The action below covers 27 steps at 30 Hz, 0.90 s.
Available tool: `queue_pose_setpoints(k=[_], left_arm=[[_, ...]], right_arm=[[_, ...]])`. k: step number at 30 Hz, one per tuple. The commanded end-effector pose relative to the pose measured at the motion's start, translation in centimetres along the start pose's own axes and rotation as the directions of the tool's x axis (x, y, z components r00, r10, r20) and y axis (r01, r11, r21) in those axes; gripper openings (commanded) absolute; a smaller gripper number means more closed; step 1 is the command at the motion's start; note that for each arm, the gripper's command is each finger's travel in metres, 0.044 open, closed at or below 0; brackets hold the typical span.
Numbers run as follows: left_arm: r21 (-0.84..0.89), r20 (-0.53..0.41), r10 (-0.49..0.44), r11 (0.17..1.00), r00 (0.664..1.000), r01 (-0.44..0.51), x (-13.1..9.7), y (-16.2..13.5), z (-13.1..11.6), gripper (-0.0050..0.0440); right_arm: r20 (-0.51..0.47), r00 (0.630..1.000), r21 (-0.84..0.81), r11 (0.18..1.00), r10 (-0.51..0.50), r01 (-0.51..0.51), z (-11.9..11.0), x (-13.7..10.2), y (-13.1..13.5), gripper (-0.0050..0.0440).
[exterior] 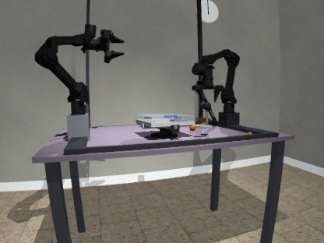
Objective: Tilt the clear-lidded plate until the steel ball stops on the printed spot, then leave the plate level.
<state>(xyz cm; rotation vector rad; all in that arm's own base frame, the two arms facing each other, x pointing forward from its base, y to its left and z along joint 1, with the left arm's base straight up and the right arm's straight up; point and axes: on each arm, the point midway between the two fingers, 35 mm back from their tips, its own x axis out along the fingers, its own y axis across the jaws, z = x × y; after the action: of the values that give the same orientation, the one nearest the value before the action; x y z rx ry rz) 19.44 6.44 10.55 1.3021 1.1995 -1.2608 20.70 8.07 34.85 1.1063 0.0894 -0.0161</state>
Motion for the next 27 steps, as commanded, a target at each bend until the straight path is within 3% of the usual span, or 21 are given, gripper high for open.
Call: queue_pose_setpoints(k=[1,4,27], left_arm=[[0.000,-0.008,0.024,1.000,1.000,-0.024,-0.5,0.3,-0.1,0.0400],[0.000,-0.008,0.024,1.000,1.000,-0.024,-0.5,0.3,-0.1,0.0400],[0.000,-0.008,0.024,1.000,1.000,-0.024,-0.5,0.3,-0.1,0.0400]], right_arm=[[0.014,0.999,0.053,0.998,0.039,-0.040,2.6,-1.9,0.9,0.0400],[0.030,0.997,0.103,0.992,0.075,-0.078,5.0,-3.7,0.8,0.0400],[0.039,0.997,-0.222,0.973,0.071,-0.061,7.0,-2.3,-0.1,0.0400]])
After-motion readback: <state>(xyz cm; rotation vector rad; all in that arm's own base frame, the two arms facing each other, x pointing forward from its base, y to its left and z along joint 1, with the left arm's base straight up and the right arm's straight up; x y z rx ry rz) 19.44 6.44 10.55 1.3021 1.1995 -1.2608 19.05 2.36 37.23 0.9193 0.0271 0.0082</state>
